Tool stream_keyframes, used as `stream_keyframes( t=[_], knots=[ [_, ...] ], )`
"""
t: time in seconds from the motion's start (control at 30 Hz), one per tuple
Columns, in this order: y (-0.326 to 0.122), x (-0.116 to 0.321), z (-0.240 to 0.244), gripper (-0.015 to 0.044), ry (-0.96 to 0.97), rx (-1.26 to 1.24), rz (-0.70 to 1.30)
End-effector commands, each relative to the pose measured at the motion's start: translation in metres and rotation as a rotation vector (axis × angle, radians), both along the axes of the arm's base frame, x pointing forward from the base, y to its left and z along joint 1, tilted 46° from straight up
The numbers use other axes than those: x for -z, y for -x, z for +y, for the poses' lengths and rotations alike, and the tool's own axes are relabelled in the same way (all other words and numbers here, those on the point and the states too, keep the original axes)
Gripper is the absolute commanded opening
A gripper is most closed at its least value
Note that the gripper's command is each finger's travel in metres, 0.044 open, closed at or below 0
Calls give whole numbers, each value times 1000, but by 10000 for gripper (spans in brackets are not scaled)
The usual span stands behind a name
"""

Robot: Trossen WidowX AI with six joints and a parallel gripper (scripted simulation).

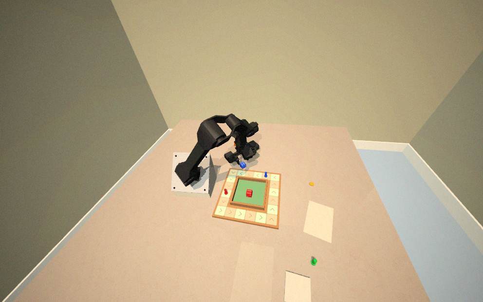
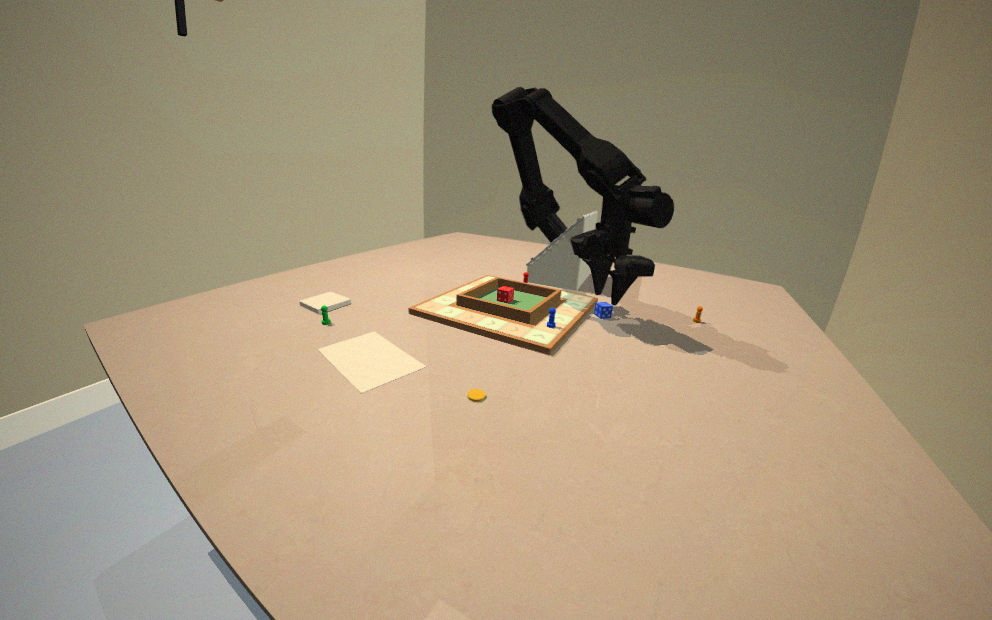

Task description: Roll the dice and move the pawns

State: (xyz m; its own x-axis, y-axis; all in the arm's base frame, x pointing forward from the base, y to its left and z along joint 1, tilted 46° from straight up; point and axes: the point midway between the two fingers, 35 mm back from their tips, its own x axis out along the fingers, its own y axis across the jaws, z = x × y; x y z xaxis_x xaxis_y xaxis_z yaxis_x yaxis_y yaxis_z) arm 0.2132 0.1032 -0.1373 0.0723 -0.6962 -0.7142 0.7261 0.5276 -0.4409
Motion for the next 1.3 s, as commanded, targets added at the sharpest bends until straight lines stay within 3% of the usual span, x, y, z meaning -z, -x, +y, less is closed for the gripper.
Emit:
stream_keyframes(
  t=[0.0,0.47,0.67,0.87,0.97,1.27],
  knots=[
    [1,5,-6,275,9,-5,7],
    [0,19,-21,275,10,-5,7],
    [0,19,-21,118,10,-5,7],
    [0,19,-21,78,10,-5,7],
    [0,16,-17,0,9,-6,7],
    [5,-31,38,0,2,-7,9]
  ],
)
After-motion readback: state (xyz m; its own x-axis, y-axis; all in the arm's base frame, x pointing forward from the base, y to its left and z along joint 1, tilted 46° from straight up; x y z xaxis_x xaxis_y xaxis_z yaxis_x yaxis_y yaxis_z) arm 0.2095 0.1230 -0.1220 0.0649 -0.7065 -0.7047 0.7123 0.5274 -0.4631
